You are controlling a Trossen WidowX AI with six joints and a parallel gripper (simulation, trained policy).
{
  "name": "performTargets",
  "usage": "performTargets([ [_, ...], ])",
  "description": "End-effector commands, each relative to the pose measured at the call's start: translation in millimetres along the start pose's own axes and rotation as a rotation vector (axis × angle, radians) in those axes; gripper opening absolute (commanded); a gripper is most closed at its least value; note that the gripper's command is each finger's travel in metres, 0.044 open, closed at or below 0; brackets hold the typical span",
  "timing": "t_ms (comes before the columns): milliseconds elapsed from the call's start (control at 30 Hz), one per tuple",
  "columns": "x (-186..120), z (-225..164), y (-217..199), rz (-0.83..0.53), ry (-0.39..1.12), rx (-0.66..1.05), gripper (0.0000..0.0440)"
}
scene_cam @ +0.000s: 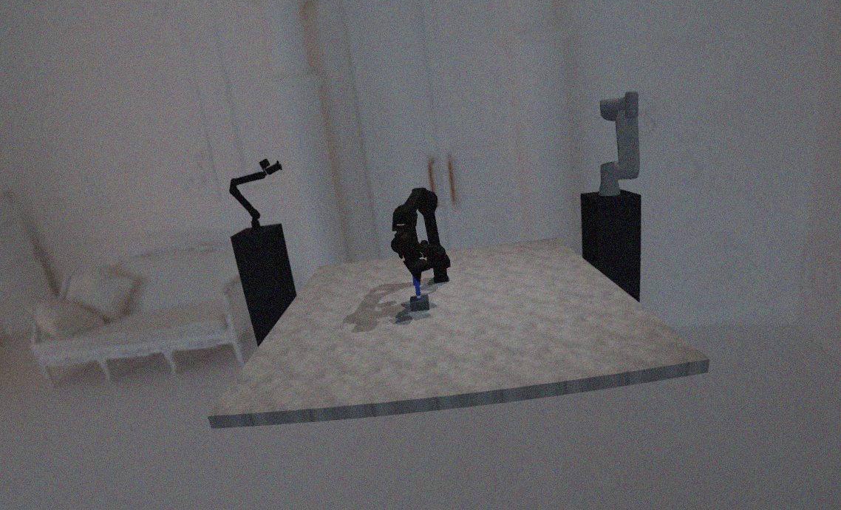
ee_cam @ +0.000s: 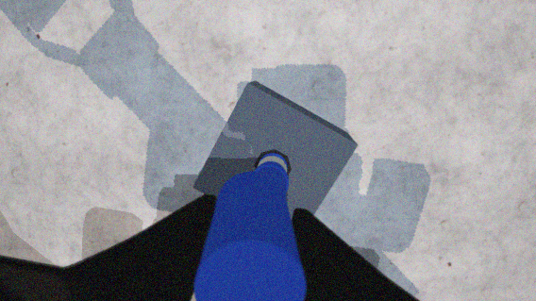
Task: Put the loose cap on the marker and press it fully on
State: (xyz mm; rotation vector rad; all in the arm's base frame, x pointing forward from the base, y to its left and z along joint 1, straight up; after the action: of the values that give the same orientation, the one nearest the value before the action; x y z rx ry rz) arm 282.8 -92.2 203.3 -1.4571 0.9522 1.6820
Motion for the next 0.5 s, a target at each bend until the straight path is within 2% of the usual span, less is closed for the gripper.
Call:
performTargets([
  [0, 14.8, -1.2, -2.0, 0.004, -0.021, -0.019, 0.0009],
  [467, 24.0, -1.9, -2.4, 0.007, -0.031, -0.033, 0.0007],
])
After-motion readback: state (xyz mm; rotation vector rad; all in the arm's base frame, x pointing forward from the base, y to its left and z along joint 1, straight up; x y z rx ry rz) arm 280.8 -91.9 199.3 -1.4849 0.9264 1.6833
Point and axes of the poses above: the point midway between the two fingers, 35 mm back from their tips, its own x axis out along the fingers, its own y axis across the jaws, z = x × y, the point moved 6 cm from there along -x, back along the fingers, and after that the axes turned 10 degrees about -x, right-handed, at the moved point
